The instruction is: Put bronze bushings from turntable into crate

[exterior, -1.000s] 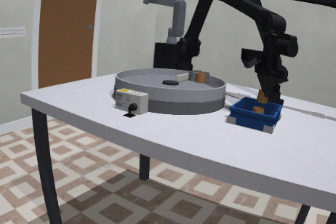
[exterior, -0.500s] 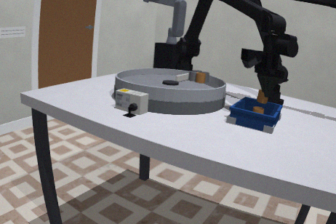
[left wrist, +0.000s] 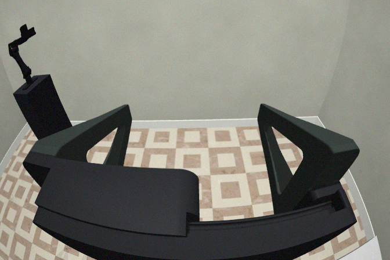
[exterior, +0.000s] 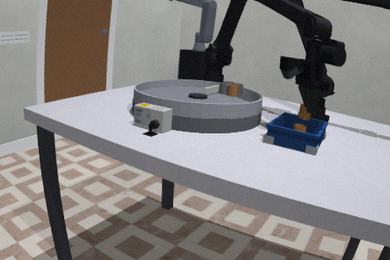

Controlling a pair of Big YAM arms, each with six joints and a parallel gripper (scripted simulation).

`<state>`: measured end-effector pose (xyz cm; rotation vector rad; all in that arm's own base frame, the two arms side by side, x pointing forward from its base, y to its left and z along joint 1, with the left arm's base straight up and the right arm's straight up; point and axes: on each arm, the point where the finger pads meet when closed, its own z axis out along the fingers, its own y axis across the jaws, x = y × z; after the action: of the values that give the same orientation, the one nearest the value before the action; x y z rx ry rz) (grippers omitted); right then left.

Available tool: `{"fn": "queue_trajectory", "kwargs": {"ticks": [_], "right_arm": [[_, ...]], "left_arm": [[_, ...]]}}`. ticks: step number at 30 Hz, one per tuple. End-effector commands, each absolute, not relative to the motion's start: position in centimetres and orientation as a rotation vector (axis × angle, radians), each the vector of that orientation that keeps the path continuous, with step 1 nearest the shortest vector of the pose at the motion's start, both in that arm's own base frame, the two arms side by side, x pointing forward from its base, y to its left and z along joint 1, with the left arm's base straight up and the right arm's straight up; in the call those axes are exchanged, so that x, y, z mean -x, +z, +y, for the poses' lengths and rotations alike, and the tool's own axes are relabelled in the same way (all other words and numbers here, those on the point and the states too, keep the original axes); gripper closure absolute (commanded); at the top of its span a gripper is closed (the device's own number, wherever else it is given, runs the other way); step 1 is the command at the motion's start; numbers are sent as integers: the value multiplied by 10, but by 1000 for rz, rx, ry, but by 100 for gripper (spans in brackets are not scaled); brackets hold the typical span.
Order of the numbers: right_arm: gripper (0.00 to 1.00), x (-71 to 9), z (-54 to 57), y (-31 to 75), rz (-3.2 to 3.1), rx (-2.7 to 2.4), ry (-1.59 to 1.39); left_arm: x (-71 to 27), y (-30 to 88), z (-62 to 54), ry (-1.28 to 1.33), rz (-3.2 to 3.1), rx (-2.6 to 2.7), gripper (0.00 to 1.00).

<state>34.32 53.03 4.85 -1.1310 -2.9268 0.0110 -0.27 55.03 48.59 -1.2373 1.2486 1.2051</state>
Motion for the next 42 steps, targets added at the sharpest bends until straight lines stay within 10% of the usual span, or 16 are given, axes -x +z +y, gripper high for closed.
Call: {"fn": "queue_trajectory", "kwargs": {"ticks": [1,42], "right_arm": [[100,-342,539,59,-2937,1123,-33],[100,-342,536,3,-2934,1122,-5]], "left_arm": [[6,501,545,1218,1204,1218,0],[6,501,545,1218,1204,1218,0]]}}
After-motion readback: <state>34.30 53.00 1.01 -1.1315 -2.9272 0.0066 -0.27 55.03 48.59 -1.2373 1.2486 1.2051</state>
